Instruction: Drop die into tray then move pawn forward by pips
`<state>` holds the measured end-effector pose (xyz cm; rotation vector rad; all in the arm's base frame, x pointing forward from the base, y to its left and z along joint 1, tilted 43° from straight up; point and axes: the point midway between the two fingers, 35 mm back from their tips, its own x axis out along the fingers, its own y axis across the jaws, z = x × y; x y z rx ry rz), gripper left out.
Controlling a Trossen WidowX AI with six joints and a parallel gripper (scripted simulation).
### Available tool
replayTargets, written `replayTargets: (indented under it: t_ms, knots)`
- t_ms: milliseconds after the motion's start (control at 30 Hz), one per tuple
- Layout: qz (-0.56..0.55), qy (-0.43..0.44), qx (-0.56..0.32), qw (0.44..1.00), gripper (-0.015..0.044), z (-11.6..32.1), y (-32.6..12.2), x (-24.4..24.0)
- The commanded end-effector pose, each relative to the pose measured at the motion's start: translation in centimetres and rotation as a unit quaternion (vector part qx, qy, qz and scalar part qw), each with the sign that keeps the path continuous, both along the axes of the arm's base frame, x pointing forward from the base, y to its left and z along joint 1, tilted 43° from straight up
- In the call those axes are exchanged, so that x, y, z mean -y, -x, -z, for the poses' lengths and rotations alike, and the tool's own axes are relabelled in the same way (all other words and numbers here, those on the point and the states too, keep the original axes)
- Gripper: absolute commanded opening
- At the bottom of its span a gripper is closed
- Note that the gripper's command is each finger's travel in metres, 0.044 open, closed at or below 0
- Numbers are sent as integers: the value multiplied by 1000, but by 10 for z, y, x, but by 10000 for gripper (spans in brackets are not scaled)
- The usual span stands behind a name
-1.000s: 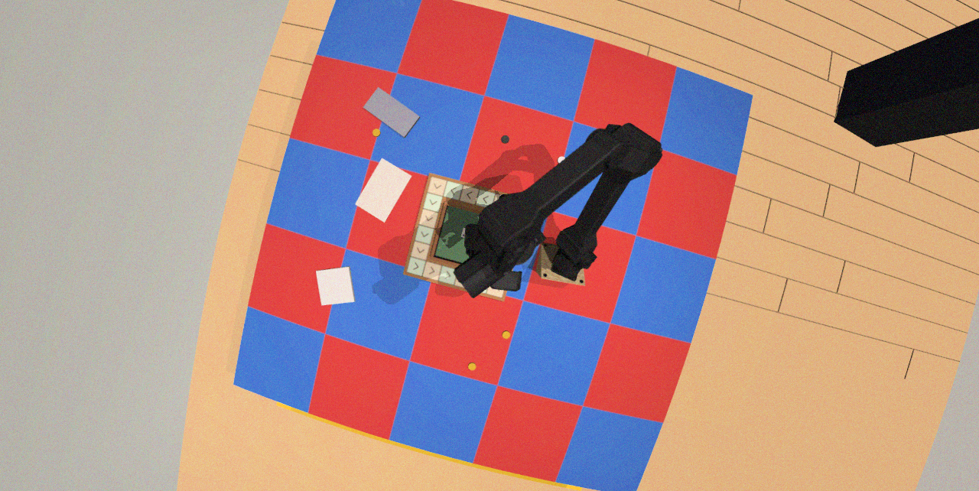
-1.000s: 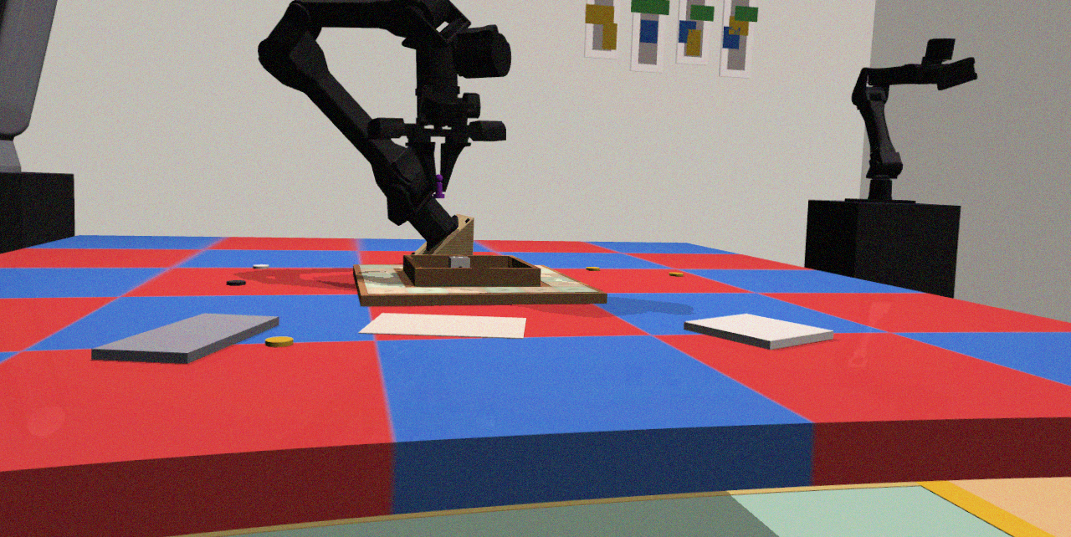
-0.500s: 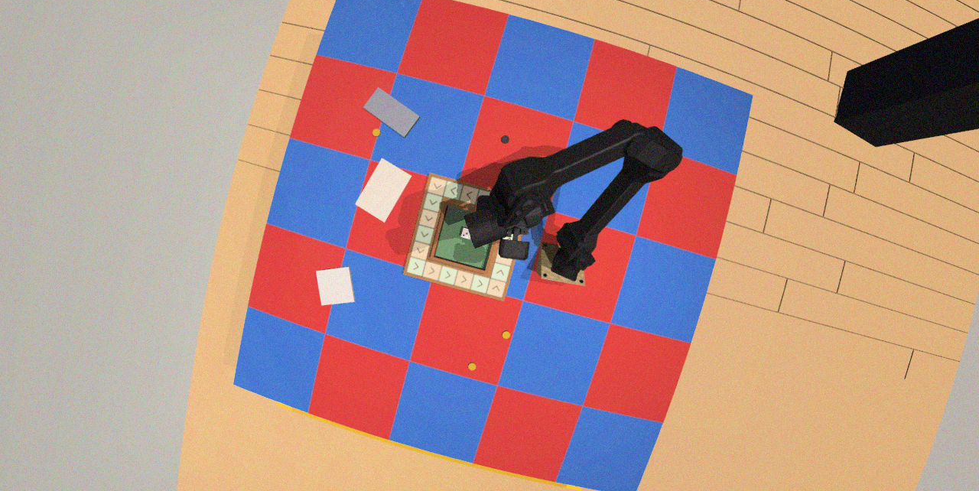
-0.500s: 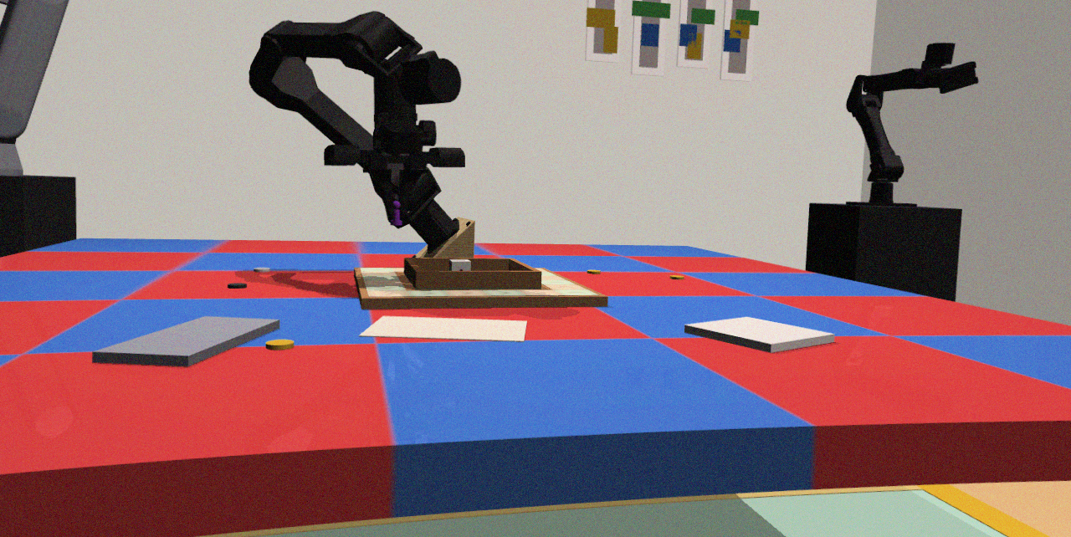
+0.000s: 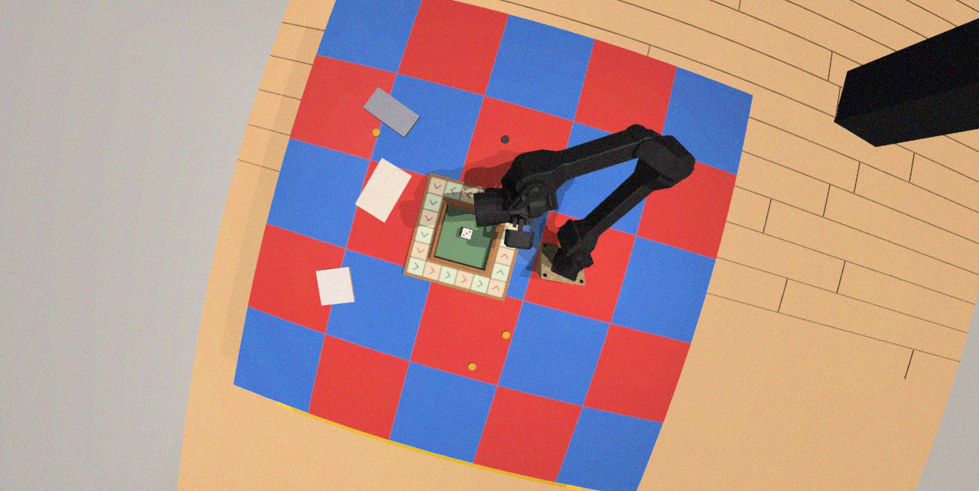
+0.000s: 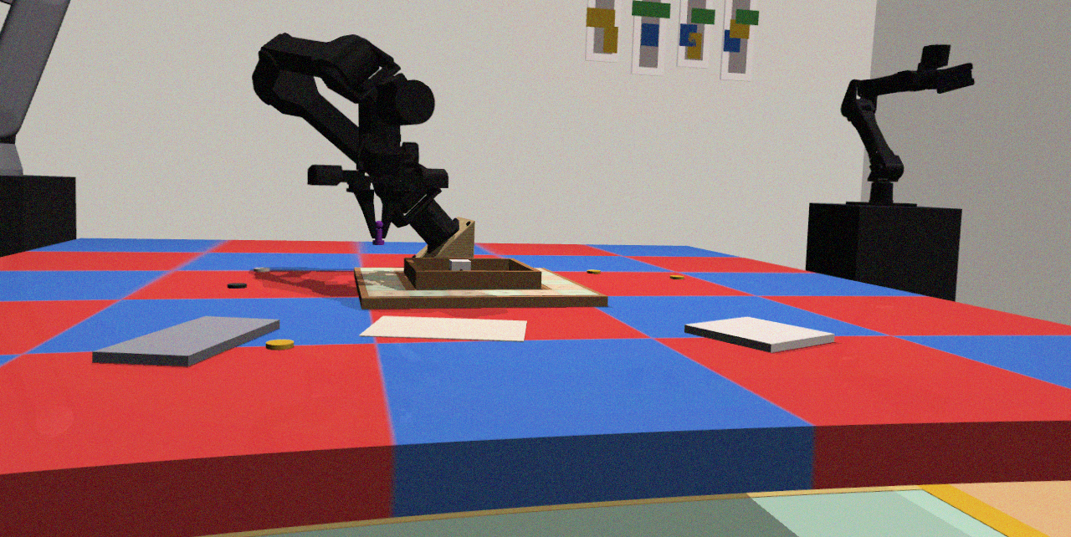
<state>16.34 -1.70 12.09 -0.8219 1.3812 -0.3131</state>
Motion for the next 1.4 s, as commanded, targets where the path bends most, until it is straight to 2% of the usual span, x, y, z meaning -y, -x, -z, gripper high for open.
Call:
replayTargets:
  t_ms: [0, 633, 967, 1167, 1200, 1367]
  knots:
    - [-2, 3, 0, 1000, 0, 7, -1, 8]
    - [-2, 5, 0, 1000, 0, 27, -6, 27]
    - [0, 1, 2, 1000, 262, 24, -6, 23]
    - [-2, 4, -1, 1000, 420, -10, 3, -8]
    - [-2, 4, -1, 1000, 440, -11, 4, -9]
    - [-1, -1, 0, 1000, 440, -9, 1, -27]
